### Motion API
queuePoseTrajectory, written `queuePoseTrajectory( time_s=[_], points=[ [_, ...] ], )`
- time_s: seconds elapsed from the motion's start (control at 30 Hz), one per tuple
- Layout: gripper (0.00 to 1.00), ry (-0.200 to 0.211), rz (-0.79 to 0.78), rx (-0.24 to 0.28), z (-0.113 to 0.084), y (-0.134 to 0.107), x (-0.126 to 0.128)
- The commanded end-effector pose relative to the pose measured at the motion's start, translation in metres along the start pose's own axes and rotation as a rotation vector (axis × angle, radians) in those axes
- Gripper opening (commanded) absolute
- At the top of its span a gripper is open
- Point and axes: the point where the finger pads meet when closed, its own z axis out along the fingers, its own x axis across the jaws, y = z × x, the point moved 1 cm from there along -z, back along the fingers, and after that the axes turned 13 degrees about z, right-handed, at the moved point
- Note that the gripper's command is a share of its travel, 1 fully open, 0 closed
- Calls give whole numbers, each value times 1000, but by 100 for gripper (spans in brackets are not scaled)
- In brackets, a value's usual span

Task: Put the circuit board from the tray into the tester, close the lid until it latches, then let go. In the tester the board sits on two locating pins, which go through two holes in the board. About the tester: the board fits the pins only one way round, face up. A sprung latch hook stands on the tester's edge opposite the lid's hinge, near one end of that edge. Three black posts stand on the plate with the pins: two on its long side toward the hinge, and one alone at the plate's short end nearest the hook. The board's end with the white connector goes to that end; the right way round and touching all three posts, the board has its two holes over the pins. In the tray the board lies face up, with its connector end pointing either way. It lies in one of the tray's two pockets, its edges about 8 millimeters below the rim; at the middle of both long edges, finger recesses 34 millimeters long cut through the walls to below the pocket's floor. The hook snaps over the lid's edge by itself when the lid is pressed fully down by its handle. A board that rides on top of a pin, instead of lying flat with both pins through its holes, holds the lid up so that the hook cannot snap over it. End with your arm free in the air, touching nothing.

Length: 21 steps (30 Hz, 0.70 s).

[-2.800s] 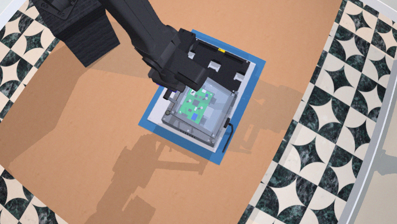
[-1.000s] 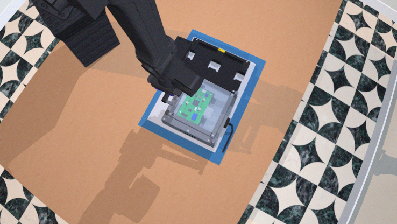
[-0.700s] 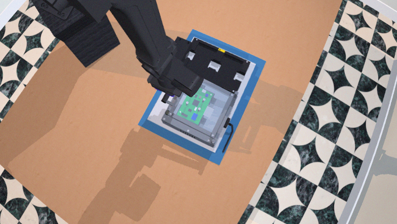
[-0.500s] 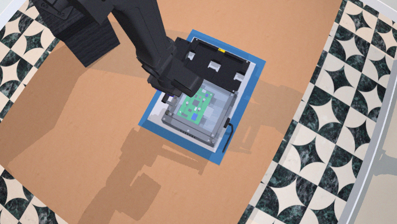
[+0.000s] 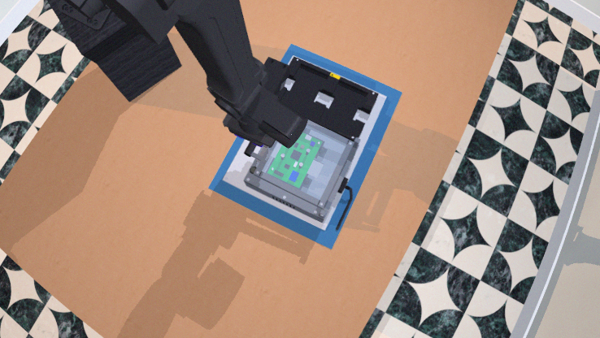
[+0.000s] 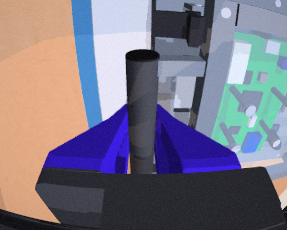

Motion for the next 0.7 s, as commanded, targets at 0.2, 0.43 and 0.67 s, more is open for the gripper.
queuePoseTrajectory(
  time_s=[0.2,0.43,0.67],
  points=[
    [0,4,0,6,8,-7,-2],
    [0,4,-1,7,8,-7,-1],
    [0,6,-1,7,8,-7,-1]
  ],
)
